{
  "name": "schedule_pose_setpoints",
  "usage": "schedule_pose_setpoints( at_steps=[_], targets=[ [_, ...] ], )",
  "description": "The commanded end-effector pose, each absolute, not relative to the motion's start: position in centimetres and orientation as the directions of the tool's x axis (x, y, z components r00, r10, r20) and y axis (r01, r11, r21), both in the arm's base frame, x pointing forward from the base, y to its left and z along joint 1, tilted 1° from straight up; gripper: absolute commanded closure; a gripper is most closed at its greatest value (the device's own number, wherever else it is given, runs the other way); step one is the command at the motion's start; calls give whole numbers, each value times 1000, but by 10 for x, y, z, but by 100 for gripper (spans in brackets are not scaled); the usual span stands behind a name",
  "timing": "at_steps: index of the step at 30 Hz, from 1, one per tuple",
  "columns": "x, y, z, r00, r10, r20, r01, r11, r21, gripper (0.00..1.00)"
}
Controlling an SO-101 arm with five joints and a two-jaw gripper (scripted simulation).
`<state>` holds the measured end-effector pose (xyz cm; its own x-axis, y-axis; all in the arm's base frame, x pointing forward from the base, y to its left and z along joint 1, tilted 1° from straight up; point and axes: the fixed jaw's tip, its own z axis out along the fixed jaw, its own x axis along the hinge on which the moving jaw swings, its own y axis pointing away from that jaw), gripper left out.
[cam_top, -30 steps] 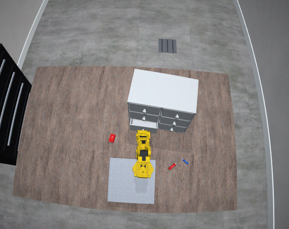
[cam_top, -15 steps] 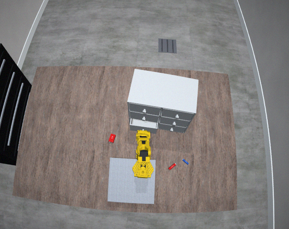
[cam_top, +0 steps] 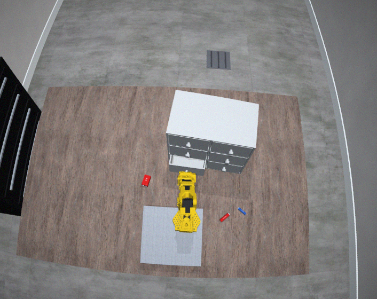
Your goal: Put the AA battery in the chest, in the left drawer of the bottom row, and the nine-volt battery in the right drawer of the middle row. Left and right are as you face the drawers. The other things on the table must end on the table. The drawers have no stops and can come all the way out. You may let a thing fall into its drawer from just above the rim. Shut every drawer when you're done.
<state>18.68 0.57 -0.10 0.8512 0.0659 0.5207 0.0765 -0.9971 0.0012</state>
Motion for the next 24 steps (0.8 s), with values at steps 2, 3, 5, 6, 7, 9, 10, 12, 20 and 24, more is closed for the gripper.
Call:
schedule_pose_setpoints(
  at_steps=[2,3,5,6,7,9,10,12,20,24],
  targets=[
    [181,7,-2,858,76,508,87,-996,2,100],
    [180,7,-2,858,77,508,88,-996,2,100],
    [180,7,-2,858,77,508,89,-996,2,100],
    [180,7,-2,858,77,508,89,-996,2,100],
    [180,7,-2,858,77,508,89,-996,2,100],
    [180,7,-2,858,77,508,89,-996,2,100],
    [180,7,-2,858,77,508,89,-996,2,100],
    [180,7,-2,858,77,508,89,-996,2,100],
    [179,7,-2,858,78,508,89,-996,2,100],
    [177,8,-2,857,80,508,92,-996,2,100]
  ],
)
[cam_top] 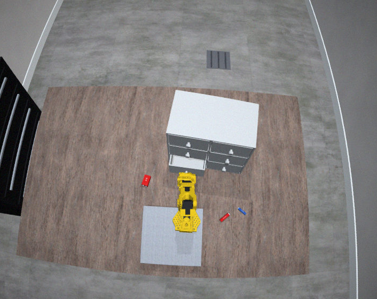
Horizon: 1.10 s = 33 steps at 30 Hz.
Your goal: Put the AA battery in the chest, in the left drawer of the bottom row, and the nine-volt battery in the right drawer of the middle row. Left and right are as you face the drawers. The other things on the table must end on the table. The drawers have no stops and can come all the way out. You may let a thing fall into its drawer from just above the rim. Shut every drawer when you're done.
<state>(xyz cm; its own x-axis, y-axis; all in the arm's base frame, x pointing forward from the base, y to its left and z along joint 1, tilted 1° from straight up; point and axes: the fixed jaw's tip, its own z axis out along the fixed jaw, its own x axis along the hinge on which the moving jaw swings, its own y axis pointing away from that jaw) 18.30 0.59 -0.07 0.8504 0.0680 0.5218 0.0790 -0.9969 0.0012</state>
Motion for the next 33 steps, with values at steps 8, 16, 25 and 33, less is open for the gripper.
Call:
schedule_pose_setpoints(
  at_steps=[8,16,25,33],
  targets=[
    [173,8,-2,857,85,508,97,-995,2,100],
    [171,8,-2,857,87,508,99,-995,2,100],
    [171,8,-2,857,87,508,99,-995,2,100],
    [168,9,-2,856,89,508,102,-995,2,100]
  ],
)
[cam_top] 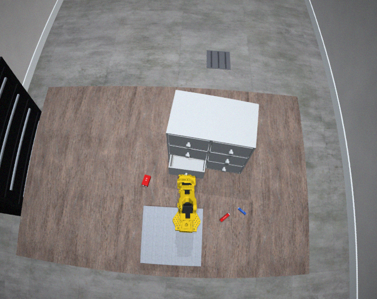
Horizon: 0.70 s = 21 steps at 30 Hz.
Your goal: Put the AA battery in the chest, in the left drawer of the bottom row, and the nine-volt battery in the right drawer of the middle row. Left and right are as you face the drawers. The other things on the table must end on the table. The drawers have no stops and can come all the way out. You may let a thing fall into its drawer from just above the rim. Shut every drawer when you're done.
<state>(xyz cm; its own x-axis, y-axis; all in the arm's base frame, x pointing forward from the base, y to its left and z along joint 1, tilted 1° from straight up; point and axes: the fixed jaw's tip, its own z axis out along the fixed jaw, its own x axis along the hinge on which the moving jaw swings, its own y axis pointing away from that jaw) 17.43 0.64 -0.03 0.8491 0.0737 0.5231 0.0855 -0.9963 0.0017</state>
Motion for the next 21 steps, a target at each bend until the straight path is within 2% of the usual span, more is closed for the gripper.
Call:
schedule_pose_setpoints(
  at_steps=[1,21],
  targets=[
    [168,9,-2,856,90,508,103,-995,2,100],
    [161,9,-2,856,97,508,112,-994,3,100]
  ],
)
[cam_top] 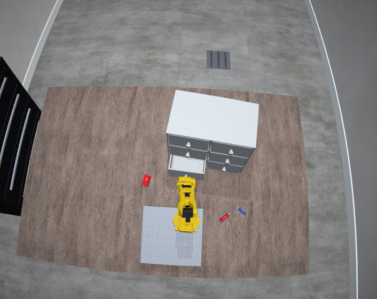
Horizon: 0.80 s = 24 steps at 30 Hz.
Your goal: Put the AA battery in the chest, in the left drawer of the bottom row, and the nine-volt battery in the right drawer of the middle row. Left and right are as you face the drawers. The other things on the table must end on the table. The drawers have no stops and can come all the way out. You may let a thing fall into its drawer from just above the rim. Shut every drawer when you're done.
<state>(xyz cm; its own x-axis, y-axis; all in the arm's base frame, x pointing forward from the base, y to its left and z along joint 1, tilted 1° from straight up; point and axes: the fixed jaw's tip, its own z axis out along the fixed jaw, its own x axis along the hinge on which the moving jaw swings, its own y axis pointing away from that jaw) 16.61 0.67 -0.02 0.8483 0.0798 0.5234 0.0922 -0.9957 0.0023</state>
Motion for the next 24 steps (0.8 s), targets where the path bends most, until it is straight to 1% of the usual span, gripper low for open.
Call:
schedule_pose_setpoints(
  at_steps=[1,24],
  targets=[
    [161,9,-2,856,97,508,112,-994,3,100],
    [156,10,-2,855,104,509,119,-993,3,100]
  ],
)
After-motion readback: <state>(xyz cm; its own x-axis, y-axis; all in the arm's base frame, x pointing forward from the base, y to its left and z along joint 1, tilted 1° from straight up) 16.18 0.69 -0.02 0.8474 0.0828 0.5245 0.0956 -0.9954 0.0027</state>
